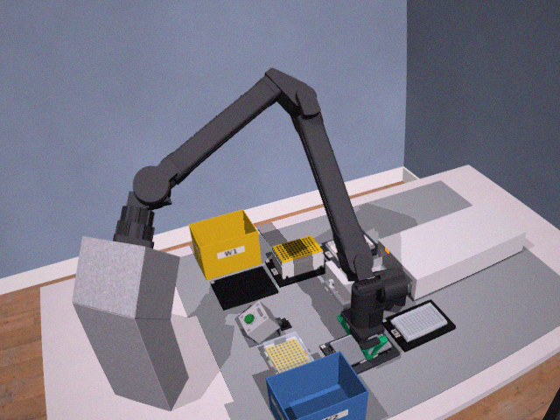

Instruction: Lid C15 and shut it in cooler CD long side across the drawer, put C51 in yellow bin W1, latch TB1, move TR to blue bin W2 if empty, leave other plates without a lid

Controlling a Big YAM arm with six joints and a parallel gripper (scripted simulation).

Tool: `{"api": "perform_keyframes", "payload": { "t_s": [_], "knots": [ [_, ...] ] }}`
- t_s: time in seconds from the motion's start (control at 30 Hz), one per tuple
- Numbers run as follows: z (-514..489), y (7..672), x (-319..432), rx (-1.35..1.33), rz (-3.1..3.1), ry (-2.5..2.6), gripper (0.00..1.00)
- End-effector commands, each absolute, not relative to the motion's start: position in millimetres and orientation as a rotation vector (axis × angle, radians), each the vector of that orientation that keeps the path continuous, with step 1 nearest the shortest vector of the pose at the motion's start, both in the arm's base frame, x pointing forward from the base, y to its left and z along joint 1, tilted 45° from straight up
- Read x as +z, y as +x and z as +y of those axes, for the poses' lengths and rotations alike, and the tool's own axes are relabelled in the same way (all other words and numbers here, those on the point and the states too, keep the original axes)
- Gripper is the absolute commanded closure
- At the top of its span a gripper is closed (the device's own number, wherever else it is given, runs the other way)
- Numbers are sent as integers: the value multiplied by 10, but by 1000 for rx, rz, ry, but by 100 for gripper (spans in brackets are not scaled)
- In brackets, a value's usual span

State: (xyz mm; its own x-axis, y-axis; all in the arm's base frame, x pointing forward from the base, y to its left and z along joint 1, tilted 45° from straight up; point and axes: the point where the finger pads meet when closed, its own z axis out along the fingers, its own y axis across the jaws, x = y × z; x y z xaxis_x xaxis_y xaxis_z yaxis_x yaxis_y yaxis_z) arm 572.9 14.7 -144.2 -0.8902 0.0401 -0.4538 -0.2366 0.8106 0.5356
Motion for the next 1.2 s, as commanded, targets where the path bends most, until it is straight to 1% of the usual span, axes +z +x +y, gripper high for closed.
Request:
{"api": "perform_keyframes", "payload": {
  "t_s": [0.0,0.3,0.33,0.97,1.07,1.17],
  "knots": [
    [-22,5753,-1291,818,2526,-128,100],
    [54,5760,-1349,825,2531,-138,100],
    [-61,5735,-1267,817,2525,-126,100],
    [-192,5641,-1108,816,2526,-127,100],
    [-110,5597,-1199,831,2542,-136,100],
    [-222,5618,-1070,816,2526,-127,100]
  ]
}}
